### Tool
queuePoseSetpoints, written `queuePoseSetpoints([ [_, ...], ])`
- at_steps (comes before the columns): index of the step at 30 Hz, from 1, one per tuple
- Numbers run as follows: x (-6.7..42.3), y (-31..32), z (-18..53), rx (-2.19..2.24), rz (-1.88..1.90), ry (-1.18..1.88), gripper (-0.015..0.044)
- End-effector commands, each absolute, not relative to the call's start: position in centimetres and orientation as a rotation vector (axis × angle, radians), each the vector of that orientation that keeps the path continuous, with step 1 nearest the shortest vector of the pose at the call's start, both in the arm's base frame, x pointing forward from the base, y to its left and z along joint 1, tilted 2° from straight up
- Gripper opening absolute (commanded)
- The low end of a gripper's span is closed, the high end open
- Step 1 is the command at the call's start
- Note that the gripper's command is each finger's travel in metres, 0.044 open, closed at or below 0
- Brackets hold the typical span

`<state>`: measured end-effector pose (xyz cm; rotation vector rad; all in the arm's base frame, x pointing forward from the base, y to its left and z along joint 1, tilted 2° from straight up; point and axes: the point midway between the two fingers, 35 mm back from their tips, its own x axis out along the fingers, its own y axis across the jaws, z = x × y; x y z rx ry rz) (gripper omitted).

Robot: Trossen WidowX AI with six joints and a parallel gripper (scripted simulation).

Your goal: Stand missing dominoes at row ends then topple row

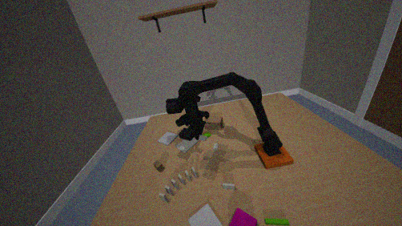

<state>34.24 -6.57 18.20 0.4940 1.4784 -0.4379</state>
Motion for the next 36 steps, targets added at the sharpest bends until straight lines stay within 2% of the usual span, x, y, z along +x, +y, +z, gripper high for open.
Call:
queuePoseSetpoints([
  [1,35.4,-6.6,18.4,0.596,-0.528,1.448,0.0107],
  [9,35.8,-6.7,18.1,0.575,-0.526,1.427,0.0107],
  [36,41.3,-6.6,14.0,0.271,-0.517,1.033,0.0107],
])
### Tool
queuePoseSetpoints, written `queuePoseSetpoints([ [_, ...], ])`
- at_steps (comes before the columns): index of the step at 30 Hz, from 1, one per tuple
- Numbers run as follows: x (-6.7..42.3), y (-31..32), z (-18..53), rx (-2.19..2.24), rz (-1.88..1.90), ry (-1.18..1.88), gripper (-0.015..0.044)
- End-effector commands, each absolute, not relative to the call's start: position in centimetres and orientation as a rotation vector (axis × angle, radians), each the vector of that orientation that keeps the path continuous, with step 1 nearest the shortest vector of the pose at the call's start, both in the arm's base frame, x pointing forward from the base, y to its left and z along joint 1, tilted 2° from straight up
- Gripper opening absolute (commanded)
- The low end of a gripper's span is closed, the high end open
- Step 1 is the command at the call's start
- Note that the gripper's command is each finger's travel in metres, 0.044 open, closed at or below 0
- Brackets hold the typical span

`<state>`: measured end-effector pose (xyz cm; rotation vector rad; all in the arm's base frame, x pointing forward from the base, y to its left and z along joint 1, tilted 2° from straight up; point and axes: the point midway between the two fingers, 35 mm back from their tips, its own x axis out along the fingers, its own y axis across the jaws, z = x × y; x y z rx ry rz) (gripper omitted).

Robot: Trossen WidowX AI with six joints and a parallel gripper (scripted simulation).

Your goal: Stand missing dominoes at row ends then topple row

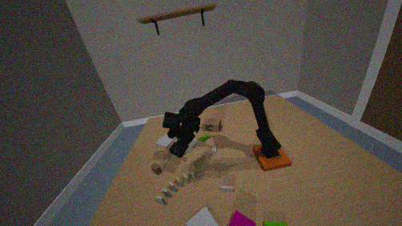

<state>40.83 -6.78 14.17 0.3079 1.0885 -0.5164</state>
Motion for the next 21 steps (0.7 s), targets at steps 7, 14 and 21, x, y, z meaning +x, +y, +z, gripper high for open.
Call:
queuePoseSetpoints([
  [7,42.1,-6.4,13.5,0.212,-0.524,0.927,0.0107],
  [14,42.5,-6.0,13.2,0.162,-0.533,0.822,0.0107],
  [21,42.7,-5.6,13.1,0.12,-0.546,0.718,0.0107],
])
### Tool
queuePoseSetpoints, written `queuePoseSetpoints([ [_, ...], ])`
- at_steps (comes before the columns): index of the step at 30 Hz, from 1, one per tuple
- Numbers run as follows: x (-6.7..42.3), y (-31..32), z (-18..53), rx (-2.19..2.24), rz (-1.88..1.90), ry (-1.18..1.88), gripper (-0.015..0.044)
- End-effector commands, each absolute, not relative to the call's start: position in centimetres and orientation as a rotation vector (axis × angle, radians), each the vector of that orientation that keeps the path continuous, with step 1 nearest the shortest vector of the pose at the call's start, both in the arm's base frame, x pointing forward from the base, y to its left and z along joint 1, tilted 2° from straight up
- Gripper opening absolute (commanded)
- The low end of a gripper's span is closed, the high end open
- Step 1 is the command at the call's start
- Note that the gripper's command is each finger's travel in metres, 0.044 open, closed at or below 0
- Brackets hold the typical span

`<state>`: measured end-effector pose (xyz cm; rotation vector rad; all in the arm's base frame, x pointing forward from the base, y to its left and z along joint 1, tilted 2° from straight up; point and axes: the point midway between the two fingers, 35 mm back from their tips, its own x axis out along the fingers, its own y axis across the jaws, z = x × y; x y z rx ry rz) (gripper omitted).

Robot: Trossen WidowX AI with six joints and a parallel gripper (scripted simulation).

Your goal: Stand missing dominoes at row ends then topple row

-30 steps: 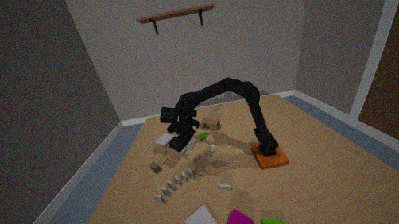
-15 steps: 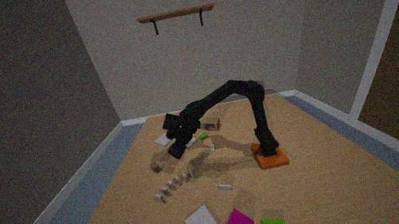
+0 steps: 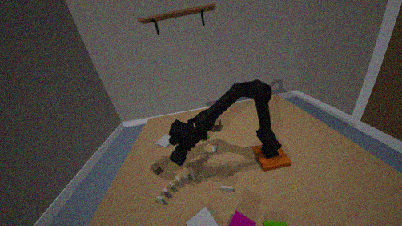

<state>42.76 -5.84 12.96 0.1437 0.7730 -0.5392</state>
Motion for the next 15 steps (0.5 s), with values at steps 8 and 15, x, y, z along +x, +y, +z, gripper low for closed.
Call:
queuePoseSetpoints([
  [8,42.37,-5.15,13.15,0.084,-0.565,0.6,0.0107],
  [15,41.69,-4.76,13.31,0.062,-0.584,0.498,0.0107],
])
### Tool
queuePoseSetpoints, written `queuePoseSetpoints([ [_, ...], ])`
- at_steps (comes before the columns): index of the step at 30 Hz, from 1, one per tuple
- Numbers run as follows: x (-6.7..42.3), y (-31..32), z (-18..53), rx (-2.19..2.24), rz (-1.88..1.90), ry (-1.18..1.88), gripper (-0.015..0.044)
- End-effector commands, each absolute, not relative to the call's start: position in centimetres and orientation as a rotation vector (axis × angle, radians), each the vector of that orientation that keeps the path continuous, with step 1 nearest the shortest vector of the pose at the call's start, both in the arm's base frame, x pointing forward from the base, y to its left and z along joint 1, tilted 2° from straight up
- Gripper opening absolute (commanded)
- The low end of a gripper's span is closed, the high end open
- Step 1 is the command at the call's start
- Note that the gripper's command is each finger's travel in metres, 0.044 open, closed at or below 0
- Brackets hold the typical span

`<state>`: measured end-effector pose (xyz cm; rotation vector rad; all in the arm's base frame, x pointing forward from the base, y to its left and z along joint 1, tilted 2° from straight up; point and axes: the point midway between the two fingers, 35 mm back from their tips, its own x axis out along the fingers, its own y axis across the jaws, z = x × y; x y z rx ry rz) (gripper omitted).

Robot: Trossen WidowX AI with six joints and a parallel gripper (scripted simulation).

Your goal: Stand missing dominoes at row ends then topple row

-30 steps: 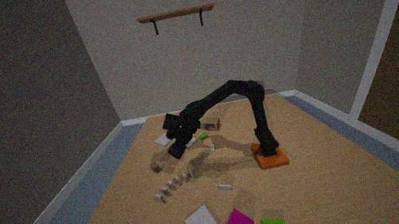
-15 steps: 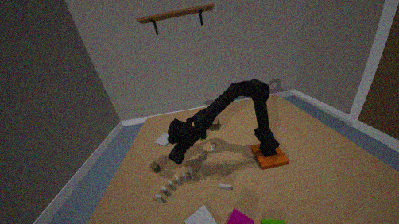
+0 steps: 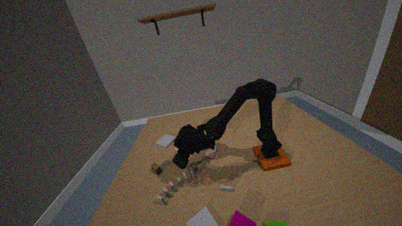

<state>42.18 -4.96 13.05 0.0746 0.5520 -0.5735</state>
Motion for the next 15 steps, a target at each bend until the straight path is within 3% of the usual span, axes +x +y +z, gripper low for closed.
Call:
queuePoseSetpoints([
  [1,41.6,-4.7,13.3,0.059,-0.588,0.484,0.0107],
  [15,38.9,-4.2,13.9,0.044,-0.636,0.292,0.0107],
])
